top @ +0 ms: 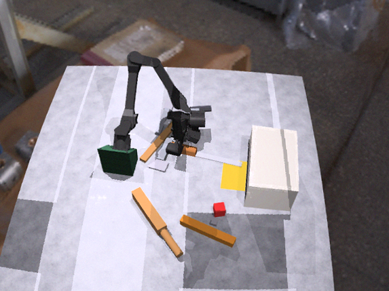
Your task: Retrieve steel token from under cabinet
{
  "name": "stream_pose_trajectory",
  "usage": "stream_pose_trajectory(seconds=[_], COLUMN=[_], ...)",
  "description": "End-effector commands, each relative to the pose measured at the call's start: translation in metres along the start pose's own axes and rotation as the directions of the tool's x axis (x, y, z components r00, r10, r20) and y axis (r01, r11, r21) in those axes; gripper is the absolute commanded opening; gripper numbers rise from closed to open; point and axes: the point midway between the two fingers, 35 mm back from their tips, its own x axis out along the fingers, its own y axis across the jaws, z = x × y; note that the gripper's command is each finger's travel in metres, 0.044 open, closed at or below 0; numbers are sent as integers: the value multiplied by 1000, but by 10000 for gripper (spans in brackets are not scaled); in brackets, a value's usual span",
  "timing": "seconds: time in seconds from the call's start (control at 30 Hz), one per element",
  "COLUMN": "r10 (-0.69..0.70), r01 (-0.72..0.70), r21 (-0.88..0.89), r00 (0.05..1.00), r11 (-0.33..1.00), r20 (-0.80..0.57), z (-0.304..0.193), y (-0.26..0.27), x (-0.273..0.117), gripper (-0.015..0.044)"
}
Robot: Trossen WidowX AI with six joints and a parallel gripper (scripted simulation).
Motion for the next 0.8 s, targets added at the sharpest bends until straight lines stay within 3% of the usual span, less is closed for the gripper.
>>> stream_pose_trajectory(seconds=[0.0,0.13,0.27,0.57,0.7,0.77], r10=[0,0,1,1,1,1], r01=[0,0,-1,-1,-1,-1], r21=[2,2,-6,-6,-6,-6], r00=[1000,1000,1000,1000,1000,1000], r11=[1000,1000,1000,1000,1000,1000], r20=[1,1,3,3,3,3], z=[-1,-4,0,0,0,0], y=[0,-1,1,1,1,1], x=[1,4,1,1,1,1], gripper=[270,270,165,105,0,0])
